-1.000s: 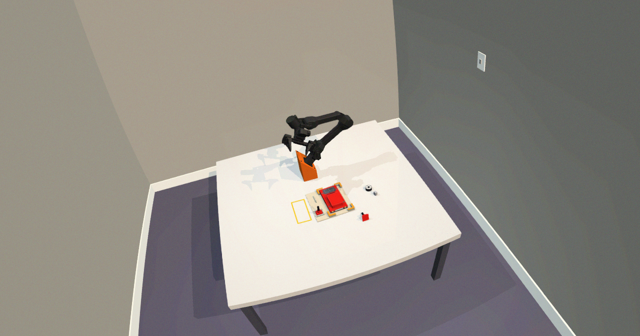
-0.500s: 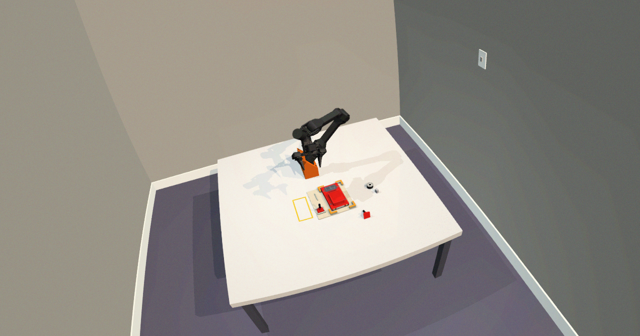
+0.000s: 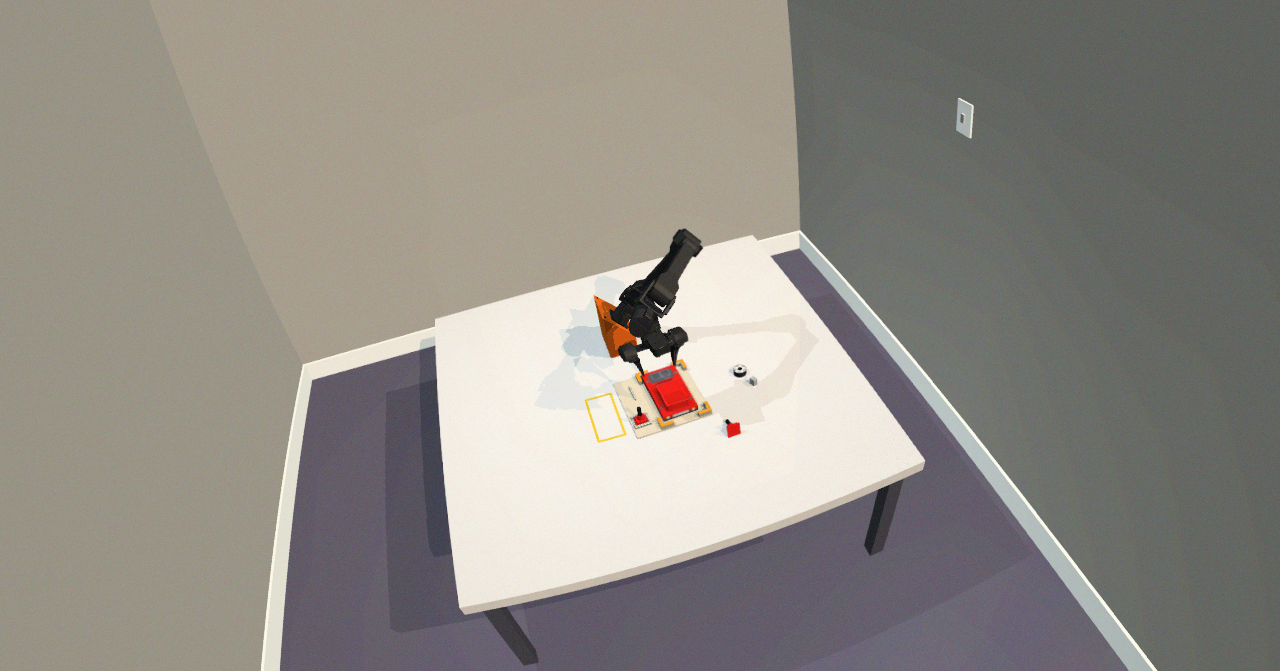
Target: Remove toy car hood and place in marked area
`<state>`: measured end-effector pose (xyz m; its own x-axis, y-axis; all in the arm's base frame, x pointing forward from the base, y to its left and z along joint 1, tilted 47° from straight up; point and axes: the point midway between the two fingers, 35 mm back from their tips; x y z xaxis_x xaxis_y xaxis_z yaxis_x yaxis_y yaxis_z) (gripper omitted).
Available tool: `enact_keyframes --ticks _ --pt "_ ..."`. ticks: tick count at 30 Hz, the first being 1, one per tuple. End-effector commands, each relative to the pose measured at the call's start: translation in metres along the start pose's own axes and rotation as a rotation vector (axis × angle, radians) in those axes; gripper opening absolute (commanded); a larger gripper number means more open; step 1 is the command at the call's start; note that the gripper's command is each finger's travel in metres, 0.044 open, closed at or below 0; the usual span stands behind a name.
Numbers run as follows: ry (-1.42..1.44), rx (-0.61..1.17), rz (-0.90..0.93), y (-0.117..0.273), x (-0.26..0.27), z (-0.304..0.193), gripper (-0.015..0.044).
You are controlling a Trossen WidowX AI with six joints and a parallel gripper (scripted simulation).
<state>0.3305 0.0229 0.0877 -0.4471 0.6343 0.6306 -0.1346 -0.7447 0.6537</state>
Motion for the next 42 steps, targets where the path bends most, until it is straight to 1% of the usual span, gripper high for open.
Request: enact_keyframes --ticks 1,4,42 --pt "-0.024 0.170 0.051 -0.035 0.023 0.004 0.0440" --pt "-0.029 0.235 0.066 -0.047 0.033 0.003 0.0440" --pt "-0.029 0.235 0.065 -0.070 0.035 -0.003 0.0440"
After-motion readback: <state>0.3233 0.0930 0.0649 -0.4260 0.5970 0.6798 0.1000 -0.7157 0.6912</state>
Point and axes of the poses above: the point midway between the two fingers, 35 mm back from their tips, its own y axis back along the fingers, its own x axis across the jaws, z = x × y, and after that the axes turned 15 degrees about y, right-handed
